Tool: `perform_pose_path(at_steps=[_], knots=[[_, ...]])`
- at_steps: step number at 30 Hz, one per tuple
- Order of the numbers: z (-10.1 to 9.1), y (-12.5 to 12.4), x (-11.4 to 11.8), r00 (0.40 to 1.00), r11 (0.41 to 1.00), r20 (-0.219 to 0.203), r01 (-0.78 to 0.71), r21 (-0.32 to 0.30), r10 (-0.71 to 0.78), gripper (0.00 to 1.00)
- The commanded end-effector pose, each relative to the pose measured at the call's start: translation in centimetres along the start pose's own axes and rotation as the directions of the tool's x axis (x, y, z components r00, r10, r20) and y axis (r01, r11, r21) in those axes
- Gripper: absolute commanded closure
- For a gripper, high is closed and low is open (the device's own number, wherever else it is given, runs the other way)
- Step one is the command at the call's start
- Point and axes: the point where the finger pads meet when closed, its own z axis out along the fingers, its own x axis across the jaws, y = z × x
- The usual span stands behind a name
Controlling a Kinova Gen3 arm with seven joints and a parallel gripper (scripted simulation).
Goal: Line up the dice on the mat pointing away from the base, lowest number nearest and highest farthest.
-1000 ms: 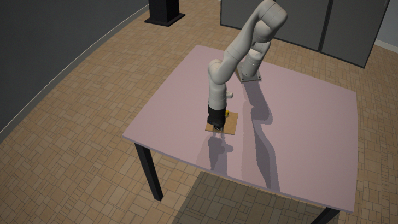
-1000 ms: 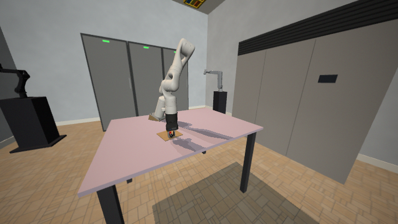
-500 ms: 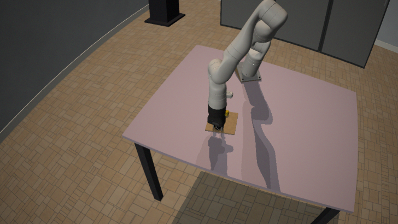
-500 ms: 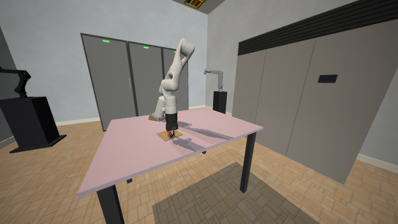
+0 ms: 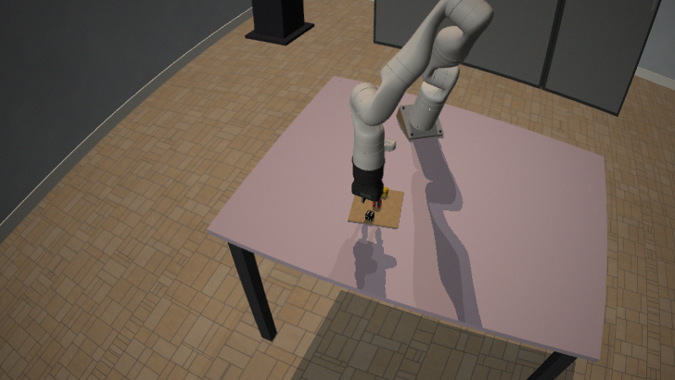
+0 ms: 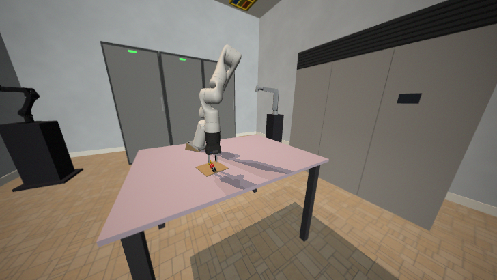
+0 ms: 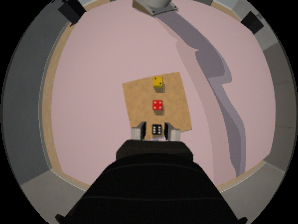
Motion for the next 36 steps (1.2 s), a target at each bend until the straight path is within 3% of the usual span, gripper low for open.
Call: perform_pose_path(at_steps=[1,5,13,14,36], knots=[[-2.0,0.8,0.4,1.0,1.0,-0.004,0.01,-0.029,-0.01,0.3],[-3.5,0.8,0.4,1.0,1.0,-0.004,0.01,-0.029,-0.01,0.3],[-4.1,0.7,0.4,1.0,1.0,-0.004,0.01,-0.029,-0.01,0.3],[-4.1,0.7,0.4,1.0,1.0,-0.004,0.01,-0.029,-0.01,0.0],[-4.2,0.7,0.4,1.0,1.0,-0.004,0.01,-0.029,-0.01,0.0]])
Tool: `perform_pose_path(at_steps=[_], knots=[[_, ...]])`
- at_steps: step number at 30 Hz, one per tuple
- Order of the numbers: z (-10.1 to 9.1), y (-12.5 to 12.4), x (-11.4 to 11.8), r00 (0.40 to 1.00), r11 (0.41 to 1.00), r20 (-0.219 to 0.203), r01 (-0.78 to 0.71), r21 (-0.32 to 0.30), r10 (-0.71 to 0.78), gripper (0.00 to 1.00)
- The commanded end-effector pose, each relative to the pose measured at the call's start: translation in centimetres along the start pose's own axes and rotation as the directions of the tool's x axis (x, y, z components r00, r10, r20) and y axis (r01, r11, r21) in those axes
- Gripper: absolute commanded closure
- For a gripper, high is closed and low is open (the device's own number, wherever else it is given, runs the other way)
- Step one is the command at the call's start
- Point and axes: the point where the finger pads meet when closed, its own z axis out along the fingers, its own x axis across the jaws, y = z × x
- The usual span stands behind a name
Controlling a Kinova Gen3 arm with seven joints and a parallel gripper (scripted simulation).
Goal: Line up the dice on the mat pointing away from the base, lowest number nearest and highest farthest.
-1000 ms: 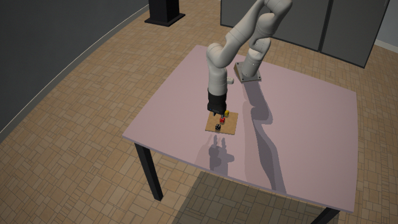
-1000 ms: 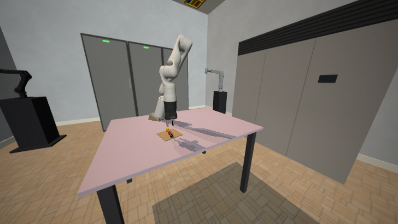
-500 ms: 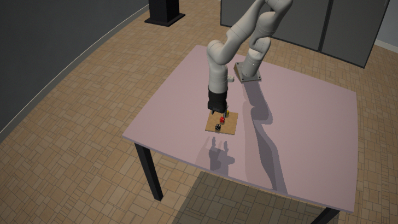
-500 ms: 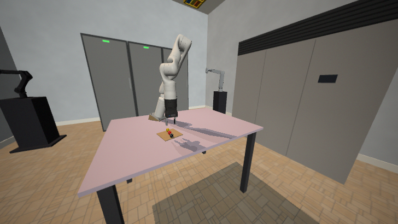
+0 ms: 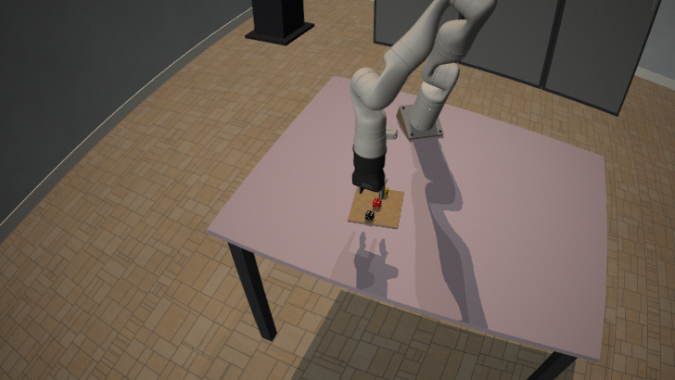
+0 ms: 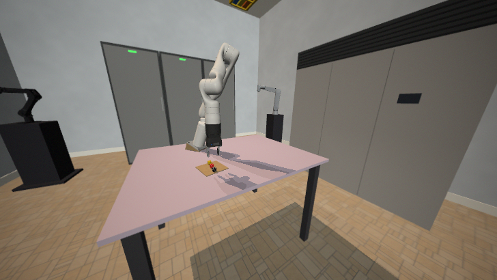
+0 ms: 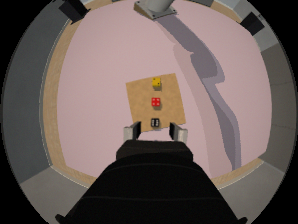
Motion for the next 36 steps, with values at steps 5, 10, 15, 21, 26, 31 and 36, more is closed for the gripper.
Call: perform_pose_path(at_steps=[5,10,15,21,26,31,36], knots=[[-0.6,0.1,0.0,1.0,1.0,0.0,0.0,-0.002,0.0,0.0],[-2.4,0.1,0.0,1.0,1.0,0.0,0.0,-0.002,0.0,0.0],[-5.0,0.1,0.0,1.0,1.0,0.0,0.0,-0.002,0.0,0.0],[-7.3,0.0,0.0,1.0,1.0,0.0,0.0,-0.002,0.0,0.0],[-8.3,0.0,0.0,1.0,1.0,0.0,0.0,-0.002,0.0,0.0],[-8.6,0.0,0.0,1.0,1.0,0.0,0.0,-0.002,0.0,0.0],[-8.6,0.0,0.0,1.0,1.0,0.0,0.0,-0.002,0.0,0.0]])
